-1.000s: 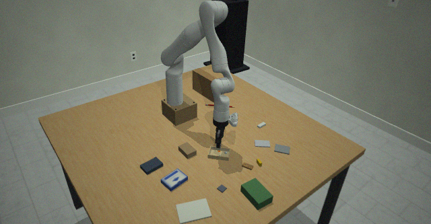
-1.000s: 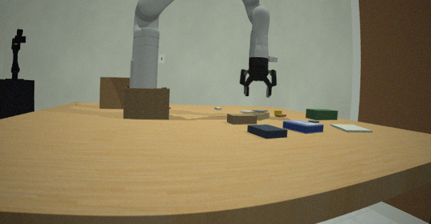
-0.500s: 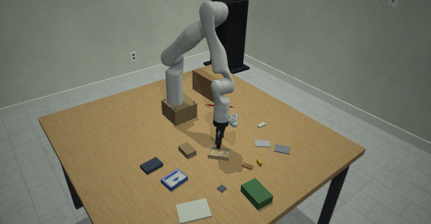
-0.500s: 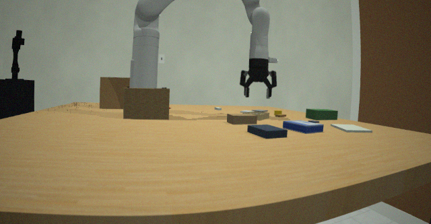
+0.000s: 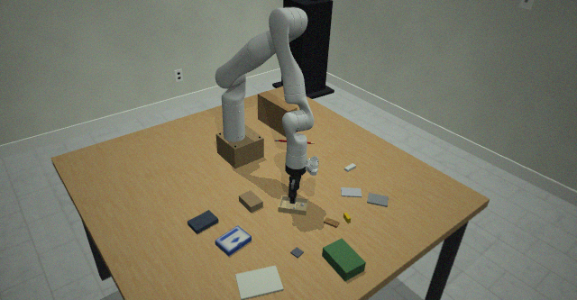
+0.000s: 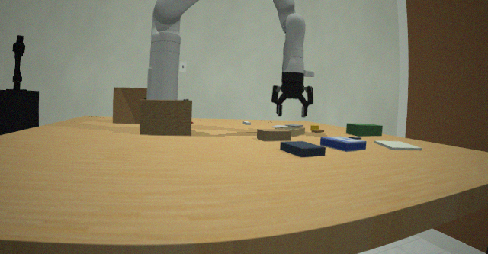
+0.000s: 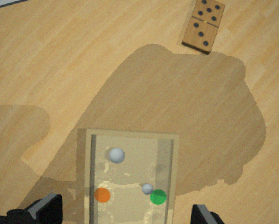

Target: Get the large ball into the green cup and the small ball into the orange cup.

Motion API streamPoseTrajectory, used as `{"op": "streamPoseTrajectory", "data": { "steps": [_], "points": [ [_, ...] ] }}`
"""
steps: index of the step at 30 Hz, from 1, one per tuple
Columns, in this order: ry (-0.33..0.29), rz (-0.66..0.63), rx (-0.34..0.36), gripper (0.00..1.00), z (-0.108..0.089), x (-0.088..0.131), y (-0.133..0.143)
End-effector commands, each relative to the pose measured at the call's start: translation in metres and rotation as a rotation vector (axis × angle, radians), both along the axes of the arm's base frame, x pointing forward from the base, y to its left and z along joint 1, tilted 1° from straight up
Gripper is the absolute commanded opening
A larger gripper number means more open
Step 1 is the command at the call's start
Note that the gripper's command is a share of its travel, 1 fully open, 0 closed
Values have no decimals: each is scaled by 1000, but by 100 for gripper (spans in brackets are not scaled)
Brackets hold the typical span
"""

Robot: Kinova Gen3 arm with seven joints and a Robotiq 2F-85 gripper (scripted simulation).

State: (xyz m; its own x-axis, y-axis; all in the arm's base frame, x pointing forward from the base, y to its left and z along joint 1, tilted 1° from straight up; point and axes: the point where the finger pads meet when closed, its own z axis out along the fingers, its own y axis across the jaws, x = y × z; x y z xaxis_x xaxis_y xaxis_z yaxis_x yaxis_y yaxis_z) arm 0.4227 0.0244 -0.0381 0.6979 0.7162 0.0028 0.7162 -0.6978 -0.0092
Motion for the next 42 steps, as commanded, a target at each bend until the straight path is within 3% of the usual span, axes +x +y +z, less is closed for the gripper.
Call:
{"op": "streamPoseTrajectory", "data": {
  "steps": [1,22,42],
  "points": [
    [5,-2,-1,95,-6,-1,-1],
    [5,-2,-1,95,-40,-2,-1],
    [5,-2,-1,95,-45,-2,-1]
  ]
}}
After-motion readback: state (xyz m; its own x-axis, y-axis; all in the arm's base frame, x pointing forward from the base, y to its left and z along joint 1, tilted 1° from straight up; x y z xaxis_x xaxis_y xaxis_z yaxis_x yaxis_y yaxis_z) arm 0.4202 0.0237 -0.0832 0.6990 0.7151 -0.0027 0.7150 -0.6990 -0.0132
